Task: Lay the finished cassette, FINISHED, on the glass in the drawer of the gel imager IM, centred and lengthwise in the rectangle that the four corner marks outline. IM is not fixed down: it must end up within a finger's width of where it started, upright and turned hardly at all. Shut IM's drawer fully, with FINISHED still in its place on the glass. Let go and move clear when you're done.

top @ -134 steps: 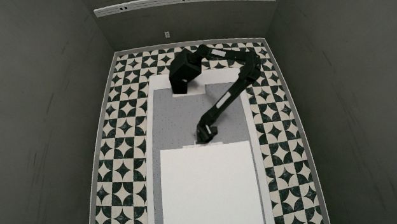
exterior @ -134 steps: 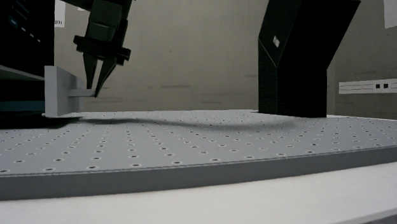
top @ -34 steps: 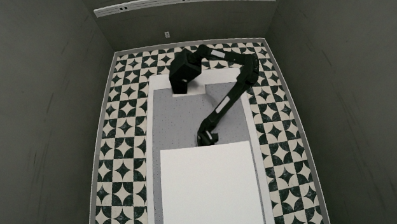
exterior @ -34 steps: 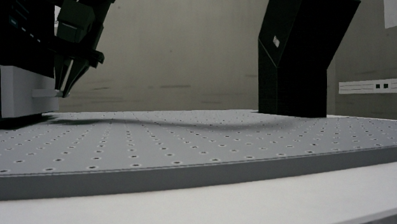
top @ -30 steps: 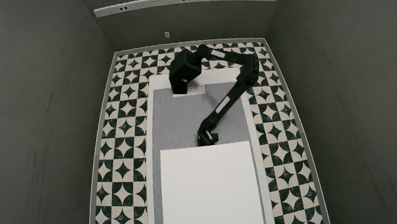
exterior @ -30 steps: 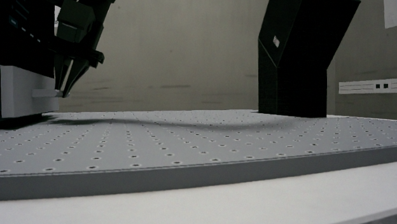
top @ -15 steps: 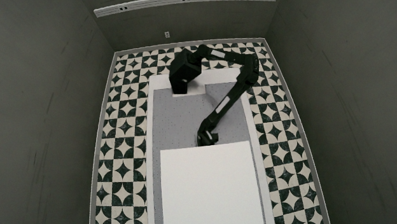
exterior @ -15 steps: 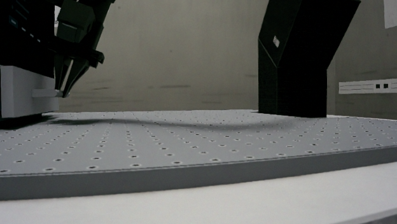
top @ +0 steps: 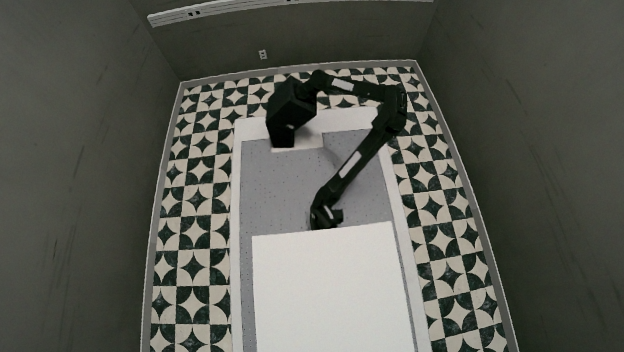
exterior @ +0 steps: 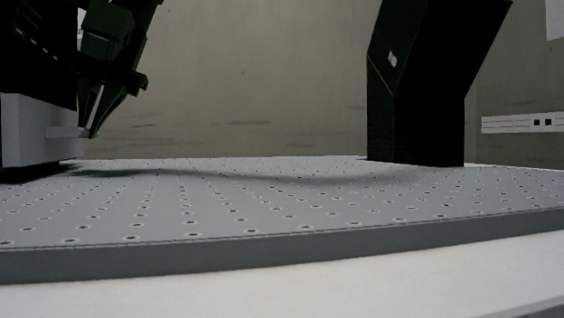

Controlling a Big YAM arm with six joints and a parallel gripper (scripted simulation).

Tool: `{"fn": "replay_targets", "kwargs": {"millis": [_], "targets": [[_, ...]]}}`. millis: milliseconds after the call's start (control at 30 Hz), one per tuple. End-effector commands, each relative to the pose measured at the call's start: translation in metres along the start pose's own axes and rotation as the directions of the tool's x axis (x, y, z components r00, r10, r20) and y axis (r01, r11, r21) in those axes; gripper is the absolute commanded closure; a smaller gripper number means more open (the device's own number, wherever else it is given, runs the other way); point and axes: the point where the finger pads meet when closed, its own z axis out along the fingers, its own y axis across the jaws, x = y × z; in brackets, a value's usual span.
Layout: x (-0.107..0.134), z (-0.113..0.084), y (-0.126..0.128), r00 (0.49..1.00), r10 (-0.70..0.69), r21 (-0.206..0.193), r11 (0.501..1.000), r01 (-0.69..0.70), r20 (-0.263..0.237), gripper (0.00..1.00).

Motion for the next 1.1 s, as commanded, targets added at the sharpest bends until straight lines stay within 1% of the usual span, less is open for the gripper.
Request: {"fn": "replay_targets", "kwargs": {"millis": [0, 33, 167, 200, 267, 333, 367, 533, 1067], "targets": [[0.002, 0.008, -0.014, 1.0, -0.005, 0.022, 1.0, 0.005, -0.001, 0.93], [0.005, 0.008, -0.013, 1.0, 0.004, 0.013, 1.0, -0.004, -0.006, 0.93], [0.006, 0.008, -0.017, 1.0, 0.004, 0.014, 1.0, -0.004, -0.008, 0.93], [0.005, 0.008, -0.022, 1.0, -0.006, 0.027, 1.0, 0.006, -0.002, 0.93], [0.007, 0.009, -0.022, 1.0, 0.002, 0.016, 1.0, -0.002, -0.008, 0.93], [0.007, 0.009, -0.024, 1.0, 0.0, 0.019, 1.0, 0.001, -0.006, 0.93], [0.005, 0.01, -0.026, 1.0, -0.007, 0.027, 1.0, 0.007, -0.002, 0.93], [0.0, 0.013, -0.024, 1.0, -0.016, 0.025, 1.0, 0.016, 0.002, 0.93], [0.0, 0.013, -0.024, 1.0, -0.016, 0.025, 1.0, 0.016, 0.002, 0.93]]}}
